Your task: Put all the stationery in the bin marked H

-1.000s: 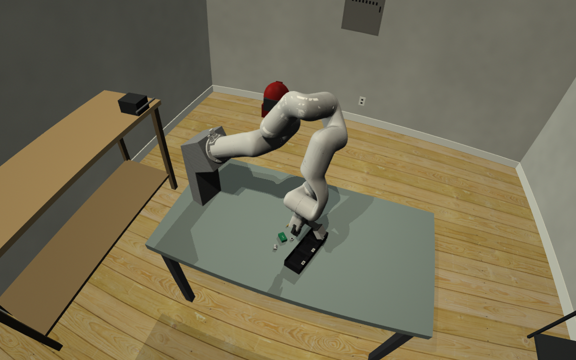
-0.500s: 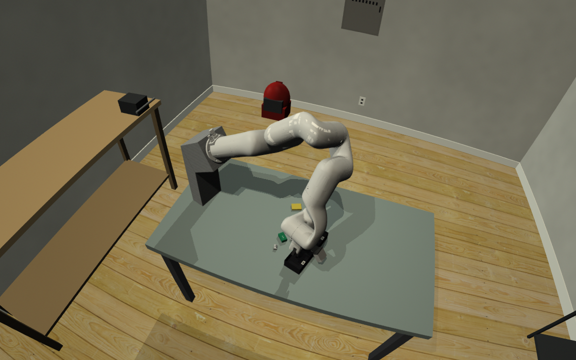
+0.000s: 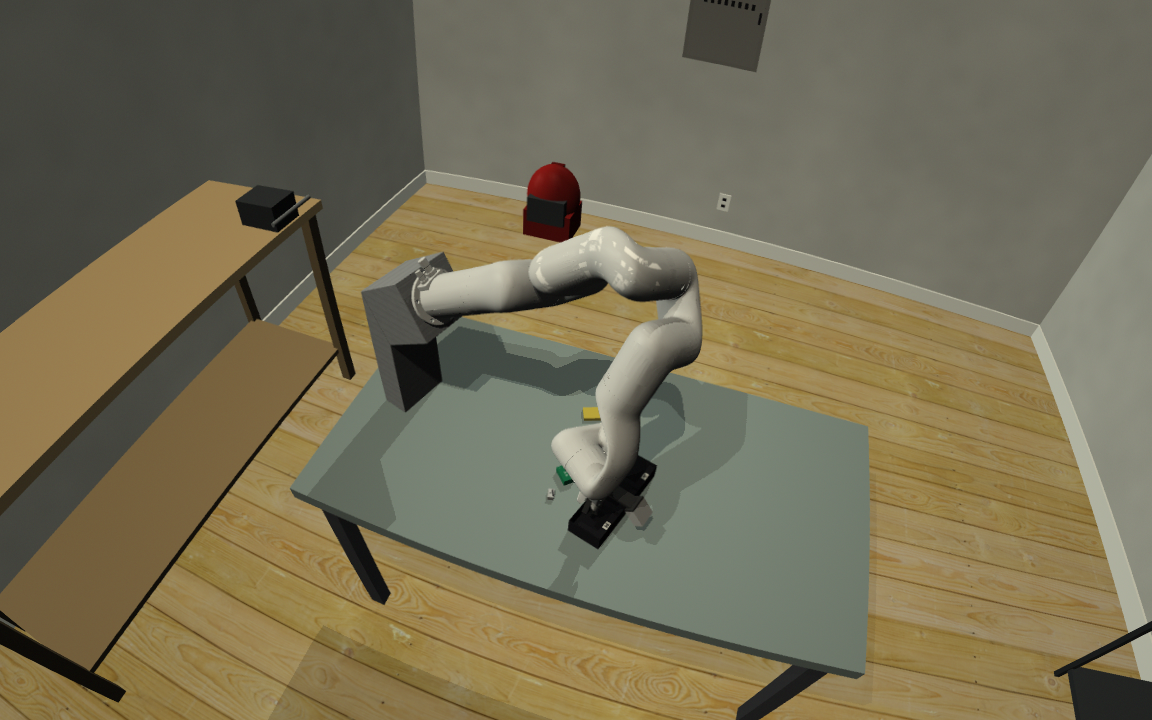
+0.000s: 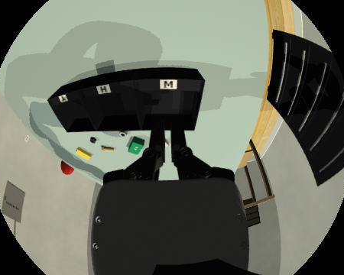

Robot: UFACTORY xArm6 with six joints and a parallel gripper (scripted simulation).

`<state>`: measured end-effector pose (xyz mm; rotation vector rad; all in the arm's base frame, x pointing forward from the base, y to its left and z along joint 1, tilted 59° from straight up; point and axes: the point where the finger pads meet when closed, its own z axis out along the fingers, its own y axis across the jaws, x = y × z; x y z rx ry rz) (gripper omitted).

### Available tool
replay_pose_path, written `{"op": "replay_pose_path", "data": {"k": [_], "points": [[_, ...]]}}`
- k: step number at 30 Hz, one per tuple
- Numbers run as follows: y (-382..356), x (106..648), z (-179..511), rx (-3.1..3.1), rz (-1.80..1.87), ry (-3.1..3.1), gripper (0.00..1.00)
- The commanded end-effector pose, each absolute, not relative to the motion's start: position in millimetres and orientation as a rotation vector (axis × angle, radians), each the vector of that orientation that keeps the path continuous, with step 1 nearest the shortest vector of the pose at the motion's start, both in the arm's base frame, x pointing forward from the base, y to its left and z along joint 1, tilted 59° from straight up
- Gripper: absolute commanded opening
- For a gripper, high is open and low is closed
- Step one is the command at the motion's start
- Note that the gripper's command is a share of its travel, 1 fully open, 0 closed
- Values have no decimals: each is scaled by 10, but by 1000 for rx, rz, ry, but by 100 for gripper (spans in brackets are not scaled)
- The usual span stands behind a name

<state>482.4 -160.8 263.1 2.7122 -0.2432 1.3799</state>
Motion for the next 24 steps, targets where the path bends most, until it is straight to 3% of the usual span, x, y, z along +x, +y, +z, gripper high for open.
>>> {"op": "replay_pose_path", "data": {"k": [1, 24], "points": [[-1602, 4826, 2633, 2631, 1494, -236, 7], [-1638, 5005, 2524, 2631, 1494, -236, 7]]}}
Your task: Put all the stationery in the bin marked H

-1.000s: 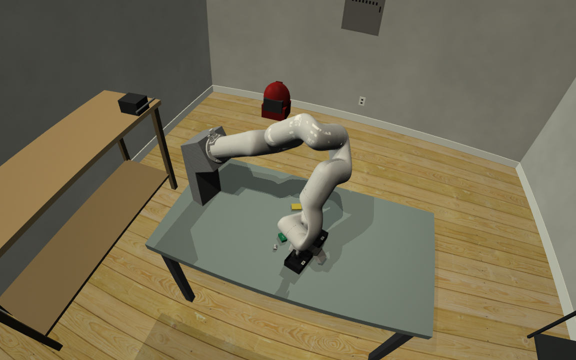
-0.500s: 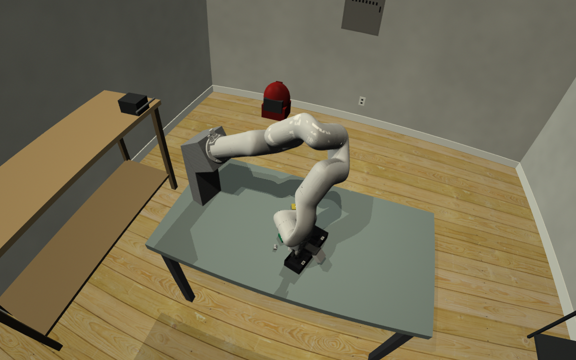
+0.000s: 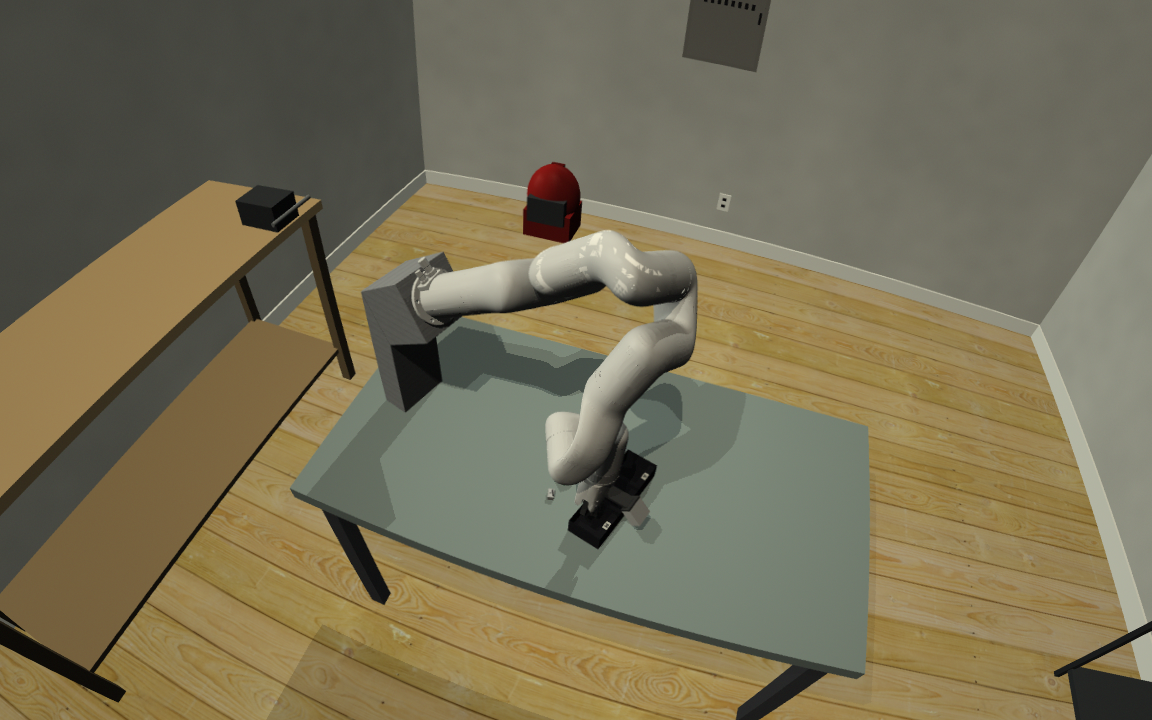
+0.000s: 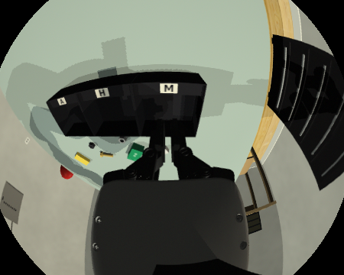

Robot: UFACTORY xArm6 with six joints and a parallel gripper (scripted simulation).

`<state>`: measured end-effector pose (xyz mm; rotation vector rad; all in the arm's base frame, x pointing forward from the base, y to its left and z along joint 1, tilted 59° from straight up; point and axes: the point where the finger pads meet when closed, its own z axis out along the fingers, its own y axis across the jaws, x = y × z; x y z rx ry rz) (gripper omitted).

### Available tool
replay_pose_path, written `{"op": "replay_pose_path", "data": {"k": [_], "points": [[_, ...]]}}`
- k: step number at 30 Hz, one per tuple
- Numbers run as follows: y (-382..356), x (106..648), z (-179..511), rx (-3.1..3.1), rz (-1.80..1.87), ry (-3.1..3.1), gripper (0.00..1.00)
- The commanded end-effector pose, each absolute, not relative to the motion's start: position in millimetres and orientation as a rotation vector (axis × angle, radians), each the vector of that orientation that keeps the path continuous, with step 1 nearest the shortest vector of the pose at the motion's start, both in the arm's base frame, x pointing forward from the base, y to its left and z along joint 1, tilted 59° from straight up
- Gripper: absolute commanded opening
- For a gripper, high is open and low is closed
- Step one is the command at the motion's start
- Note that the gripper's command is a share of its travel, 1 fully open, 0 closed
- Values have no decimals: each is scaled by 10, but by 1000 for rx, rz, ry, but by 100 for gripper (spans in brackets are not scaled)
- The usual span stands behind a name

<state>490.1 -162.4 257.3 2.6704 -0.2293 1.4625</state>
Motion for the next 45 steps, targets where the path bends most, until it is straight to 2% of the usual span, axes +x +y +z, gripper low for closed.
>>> {"op": "replay_pose_path", "data": {"k": [1, 16, 45], "points": [[-1642, 5028, 2510, 2631, 1494, -236, 7], [-1701, 5320, 2332, 2631, 1494, -236, 7], [-1702, 5326, 2329, 2631, 1494, -236, 7]]}}
